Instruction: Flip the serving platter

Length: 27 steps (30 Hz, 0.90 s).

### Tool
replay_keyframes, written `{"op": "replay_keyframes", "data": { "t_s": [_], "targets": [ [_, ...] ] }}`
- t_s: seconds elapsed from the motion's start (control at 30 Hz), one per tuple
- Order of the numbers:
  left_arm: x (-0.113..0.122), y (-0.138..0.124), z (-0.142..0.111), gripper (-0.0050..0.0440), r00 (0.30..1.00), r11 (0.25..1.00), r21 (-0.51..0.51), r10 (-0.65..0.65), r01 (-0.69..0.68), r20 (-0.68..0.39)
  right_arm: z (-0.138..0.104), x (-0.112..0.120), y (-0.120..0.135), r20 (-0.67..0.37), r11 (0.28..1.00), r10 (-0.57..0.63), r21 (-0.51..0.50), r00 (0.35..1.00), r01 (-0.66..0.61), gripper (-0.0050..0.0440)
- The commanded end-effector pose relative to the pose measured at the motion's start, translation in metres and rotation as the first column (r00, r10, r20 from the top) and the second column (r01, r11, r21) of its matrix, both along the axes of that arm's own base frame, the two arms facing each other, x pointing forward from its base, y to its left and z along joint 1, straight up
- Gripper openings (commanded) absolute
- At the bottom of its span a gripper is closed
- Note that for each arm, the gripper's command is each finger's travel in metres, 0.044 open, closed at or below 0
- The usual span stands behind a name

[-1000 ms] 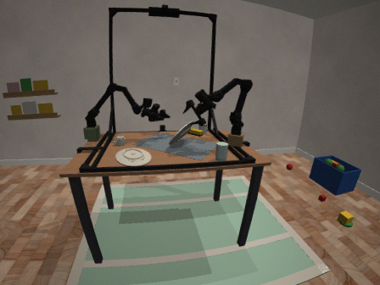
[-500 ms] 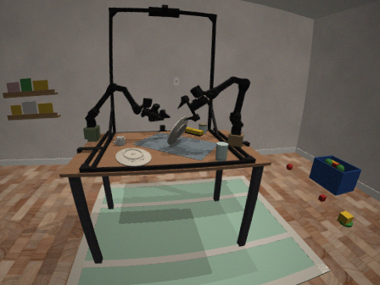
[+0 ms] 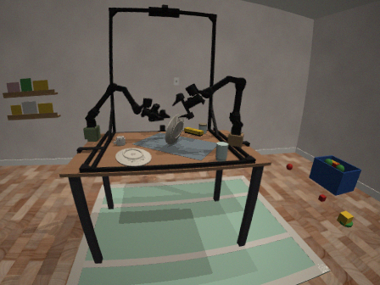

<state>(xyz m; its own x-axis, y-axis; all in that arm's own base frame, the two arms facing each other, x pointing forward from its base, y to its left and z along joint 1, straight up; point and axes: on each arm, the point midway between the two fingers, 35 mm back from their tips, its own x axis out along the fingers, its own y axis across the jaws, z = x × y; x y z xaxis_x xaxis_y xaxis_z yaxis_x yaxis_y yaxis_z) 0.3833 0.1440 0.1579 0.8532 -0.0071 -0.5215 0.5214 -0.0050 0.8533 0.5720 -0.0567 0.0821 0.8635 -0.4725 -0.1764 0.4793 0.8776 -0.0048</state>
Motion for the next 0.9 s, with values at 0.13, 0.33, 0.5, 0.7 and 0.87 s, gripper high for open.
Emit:
{"op": "replay_keyframes", "data": {
  "t_s": [0.13,0.33,0.5,0.7,0.87],
  "targets": [
    [0.022,0.000,0.001,0.0440,1.000,1.000,-0.001,-0.002,0.002,0.019,0.001,0.000,0.000,0.005,1.000,-0.003,0.003,1.000,0.003,0.0440],
    [0.029,0.000,0.001,0.0440,1.000,1.000,-0.001,-0.002,0.002,0.019,0.001,0.000,0.000,0.005,1.000,-0.003,0.003,1.000,0.003,0.0440],
    [0.038,0.000,0.001,0.0440,1.000,1.000,-0.001,-0.002,0.002,0.019,0.001,0.000,0.000,0.005,1.000,-0.003,0.003,1.000,0.003,0.0440],
    [0.048,0.000,0.001,0.0440,1.000,1.000,-0.001,-0.002,0.002,0.019,0.001,0.000,0.000,0.005,1.000,-0.003,0.003,1.000,0.003,0.0440],
    [0.055,0.000,0.000,0.0440,1.000,1.000,-0.001,-0.002,0.002,0.019,0.001,0.000,0.000,0.005,1.000,-0.003,0.003,1.000,0.003,0.0440]
  ]
}}
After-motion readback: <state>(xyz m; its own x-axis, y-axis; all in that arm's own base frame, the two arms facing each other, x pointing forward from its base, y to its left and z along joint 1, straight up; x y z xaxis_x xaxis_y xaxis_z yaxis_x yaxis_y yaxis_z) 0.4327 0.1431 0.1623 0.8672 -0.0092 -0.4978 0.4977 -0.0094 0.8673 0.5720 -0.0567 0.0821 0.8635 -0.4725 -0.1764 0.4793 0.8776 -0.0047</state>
